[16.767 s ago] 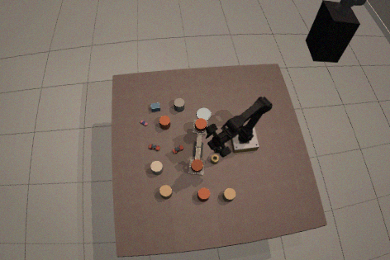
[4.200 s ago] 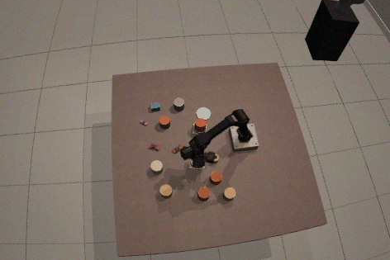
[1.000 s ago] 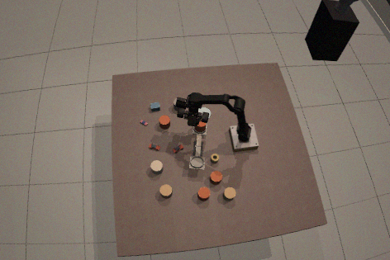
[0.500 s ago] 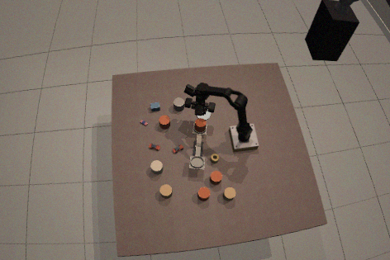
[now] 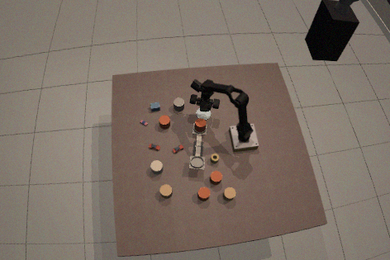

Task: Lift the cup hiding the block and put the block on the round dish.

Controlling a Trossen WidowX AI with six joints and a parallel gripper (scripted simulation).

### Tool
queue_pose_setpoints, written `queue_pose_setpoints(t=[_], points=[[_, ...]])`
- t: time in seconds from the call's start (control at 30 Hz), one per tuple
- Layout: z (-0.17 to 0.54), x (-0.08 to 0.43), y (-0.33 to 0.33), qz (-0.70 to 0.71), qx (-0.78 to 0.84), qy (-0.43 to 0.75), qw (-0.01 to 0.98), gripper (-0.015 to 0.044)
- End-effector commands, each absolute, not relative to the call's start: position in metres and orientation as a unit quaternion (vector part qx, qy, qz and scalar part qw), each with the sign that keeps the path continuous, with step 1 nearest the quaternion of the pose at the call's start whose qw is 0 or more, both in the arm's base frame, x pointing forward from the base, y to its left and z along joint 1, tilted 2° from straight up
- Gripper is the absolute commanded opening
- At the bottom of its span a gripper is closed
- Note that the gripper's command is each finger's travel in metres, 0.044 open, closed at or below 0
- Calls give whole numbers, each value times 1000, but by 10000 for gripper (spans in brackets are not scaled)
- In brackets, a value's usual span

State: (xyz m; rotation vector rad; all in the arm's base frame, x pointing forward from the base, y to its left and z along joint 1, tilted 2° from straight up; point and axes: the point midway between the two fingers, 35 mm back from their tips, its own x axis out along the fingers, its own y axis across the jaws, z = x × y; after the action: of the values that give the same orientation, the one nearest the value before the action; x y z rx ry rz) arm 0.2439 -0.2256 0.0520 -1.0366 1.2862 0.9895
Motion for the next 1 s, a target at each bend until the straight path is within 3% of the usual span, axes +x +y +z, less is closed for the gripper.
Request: queue_pose_setpoints(t=[0.0,0.77,0.97], points=[[33,243,-225,427,-439,547,571,0],[-4,243,-224,427,-439,547,571,0],[1,243,-225,425,-439,549,571,158]])
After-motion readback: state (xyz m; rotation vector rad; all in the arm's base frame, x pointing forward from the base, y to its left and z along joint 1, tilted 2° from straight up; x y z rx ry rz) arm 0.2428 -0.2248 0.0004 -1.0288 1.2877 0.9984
